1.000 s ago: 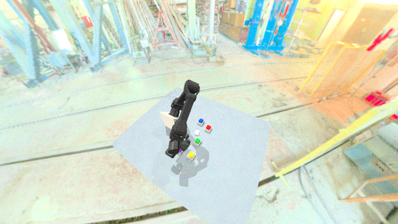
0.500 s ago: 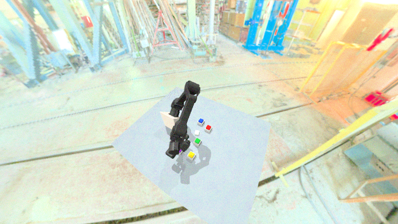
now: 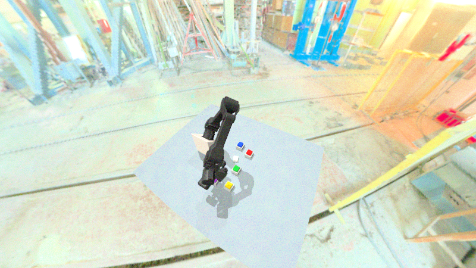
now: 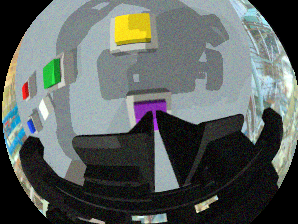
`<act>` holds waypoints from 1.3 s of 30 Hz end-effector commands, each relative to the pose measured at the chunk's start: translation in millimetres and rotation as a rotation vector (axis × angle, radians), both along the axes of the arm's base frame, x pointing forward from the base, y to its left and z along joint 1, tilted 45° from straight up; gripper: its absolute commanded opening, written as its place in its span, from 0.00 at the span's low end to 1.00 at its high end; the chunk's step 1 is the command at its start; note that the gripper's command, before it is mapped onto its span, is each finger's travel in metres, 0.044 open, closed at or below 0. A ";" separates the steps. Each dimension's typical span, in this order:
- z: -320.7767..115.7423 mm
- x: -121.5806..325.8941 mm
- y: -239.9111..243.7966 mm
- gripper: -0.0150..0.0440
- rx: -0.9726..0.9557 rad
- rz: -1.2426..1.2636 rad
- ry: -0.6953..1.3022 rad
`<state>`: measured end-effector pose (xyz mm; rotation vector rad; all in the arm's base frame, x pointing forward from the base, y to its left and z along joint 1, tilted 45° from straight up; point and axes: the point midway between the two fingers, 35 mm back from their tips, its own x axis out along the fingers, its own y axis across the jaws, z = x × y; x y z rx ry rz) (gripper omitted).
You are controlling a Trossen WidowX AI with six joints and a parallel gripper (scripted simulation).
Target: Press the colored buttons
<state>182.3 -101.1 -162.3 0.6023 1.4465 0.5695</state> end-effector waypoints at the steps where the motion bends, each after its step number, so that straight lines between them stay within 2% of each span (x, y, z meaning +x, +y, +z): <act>1: -1.7 -2.6 4.7 0.29 0.014 -0.001 0.013; 7: 21.3 -3.6 -18.4 0.29 0.011 -0.001 0.012; 14: 25.4 -3.9 -22.5 0.29 0.012 -0.001 0.013; 18: 64.8 -6.1 -61.1 0.29 0.011 -0.001 0.015; 25: 67.5 -6.5 -63.3 0.29 0.011 -0.001 0.015; 28: 83.7 11.7 -51.5 0.29 0.004 -0.004 0.016; 35: 150.9 68.2 18.7 0.29 0.016 -0.002 0.012; 39: 157.1 71.6 26.6 0.29 0.021 -0.001 0.012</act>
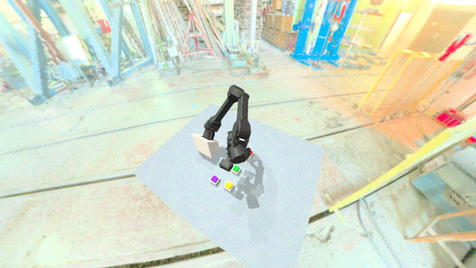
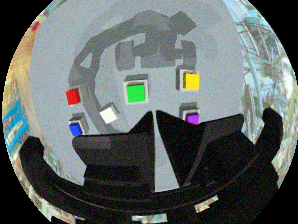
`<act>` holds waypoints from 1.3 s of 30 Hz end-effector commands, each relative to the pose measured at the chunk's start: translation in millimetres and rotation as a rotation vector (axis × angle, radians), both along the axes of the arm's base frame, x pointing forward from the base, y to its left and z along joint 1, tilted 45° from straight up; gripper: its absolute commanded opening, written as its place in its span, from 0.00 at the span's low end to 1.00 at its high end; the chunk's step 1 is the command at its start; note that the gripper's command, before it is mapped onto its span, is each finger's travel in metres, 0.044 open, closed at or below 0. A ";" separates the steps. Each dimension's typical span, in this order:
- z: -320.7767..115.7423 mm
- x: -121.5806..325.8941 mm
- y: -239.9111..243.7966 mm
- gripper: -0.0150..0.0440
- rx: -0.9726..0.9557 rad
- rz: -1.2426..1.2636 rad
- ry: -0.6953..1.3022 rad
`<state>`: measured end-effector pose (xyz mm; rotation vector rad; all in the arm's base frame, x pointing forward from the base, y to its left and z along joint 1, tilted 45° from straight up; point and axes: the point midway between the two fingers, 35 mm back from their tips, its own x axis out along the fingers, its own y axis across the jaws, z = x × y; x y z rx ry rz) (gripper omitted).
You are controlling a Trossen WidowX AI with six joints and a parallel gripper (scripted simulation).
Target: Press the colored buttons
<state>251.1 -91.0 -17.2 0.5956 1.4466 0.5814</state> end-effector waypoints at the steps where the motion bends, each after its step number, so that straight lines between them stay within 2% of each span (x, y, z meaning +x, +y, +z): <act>1: 12.0 2.8 16.6 0.29 0.017 -0.012 0.016; 7: 10.1 3.2 18.3 0.29 0.017 -0.012 0.016; 12: -30.2 5.4 58.5 0.29 0.020 -0.012 0.015; 39: -52.1 6.6 80.5 0.29 0.021 -0.012 0.015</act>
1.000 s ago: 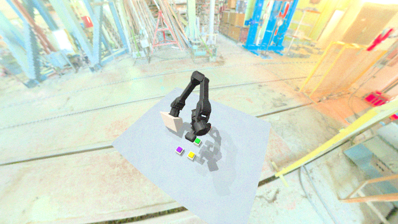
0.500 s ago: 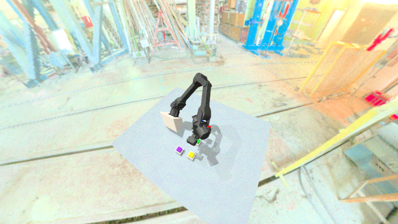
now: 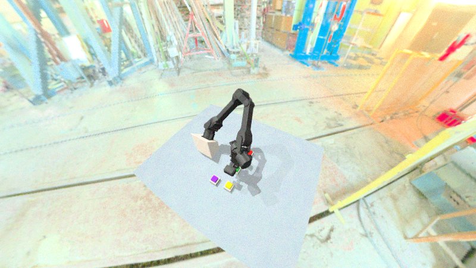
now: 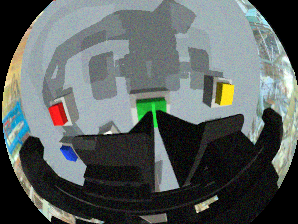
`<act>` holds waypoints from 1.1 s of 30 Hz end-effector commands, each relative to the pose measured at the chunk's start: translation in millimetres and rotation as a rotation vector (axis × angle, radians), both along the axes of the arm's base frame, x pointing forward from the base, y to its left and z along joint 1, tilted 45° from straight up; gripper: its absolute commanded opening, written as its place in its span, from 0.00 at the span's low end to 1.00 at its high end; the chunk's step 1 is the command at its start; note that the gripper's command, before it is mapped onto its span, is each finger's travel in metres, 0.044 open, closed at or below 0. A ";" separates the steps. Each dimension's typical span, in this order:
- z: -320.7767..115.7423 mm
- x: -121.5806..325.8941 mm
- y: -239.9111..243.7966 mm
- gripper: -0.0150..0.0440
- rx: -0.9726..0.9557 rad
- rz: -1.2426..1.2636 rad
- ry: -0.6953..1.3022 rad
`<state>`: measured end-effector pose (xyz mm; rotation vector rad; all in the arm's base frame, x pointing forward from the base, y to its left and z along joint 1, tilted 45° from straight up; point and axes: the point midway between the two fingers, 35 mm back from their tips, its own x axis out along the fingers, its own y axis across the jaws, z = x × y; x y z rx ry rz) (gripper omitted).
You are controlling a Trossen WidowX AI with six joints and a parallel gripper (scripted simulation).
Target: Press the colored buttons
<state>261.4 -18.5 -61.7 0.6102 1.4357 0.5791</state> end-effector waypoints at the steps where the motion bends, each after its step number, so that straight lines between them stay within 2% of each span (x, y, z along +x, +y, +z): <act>1: -8.7 -3.7 9.3 0.29 0.012 0.001 0.019; 30: -11.4 -3.8 12.2 0.29 0.013 0.001 0.019; 33: 5.3 -3.6 -5.2 0.29 0.009 0.001 0.015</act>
